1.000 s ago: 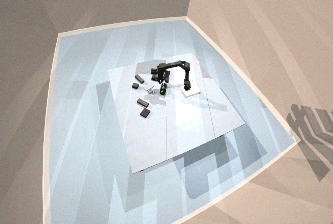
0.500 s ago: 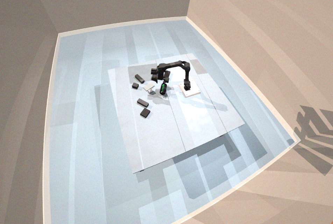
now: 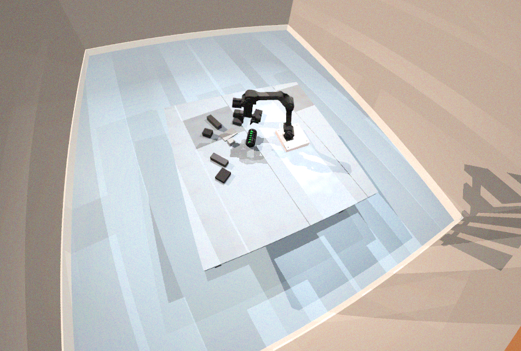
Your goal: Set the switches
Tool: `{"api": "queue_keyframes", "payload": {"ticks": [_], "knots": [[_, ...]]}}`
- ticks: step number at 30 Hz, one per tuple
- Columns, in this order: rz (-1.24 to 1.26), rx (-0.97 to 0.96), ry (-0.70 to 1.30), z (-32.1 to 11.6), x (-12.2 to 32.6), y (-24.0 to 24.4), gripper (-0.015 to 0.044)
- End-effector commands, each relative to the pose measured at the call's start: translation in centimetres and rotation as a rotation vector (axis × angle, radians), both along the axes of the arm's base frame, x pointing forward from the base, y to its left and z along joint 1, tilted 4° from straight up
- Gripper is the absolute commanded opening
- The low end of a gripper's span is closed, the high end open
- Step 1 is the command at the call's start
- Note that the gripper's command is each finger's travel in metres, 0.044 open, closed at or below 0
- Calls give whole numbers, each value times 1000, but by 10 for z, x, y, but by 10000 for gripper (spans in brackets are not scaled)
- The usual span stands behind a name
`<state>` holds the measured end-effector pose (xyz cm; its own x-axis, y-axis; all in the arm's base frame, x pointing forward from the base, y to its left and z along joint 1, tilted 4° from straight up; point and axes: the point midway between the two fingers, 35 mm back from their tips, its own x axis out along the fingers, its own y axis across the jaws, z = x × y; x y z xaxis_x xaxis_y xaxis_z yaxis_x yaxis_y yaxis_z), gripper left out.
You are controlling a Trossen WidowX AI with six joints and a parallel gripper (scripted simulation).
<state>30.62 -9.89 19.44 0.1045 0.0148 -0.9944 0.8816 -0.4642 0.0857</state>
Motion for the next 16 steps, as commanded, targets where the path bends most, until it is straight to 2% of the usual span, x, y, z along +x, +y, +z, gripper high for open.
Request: {"api": "queue_keyframes", "payload": {"ticks": [1, 7, 16], "knots": [[2, 3, 7, 15, -5, 0, 151], [2, 3, 7, 15, -5, 0, 0], [2, 3, 7, 15, -5, 0, 0]]}}
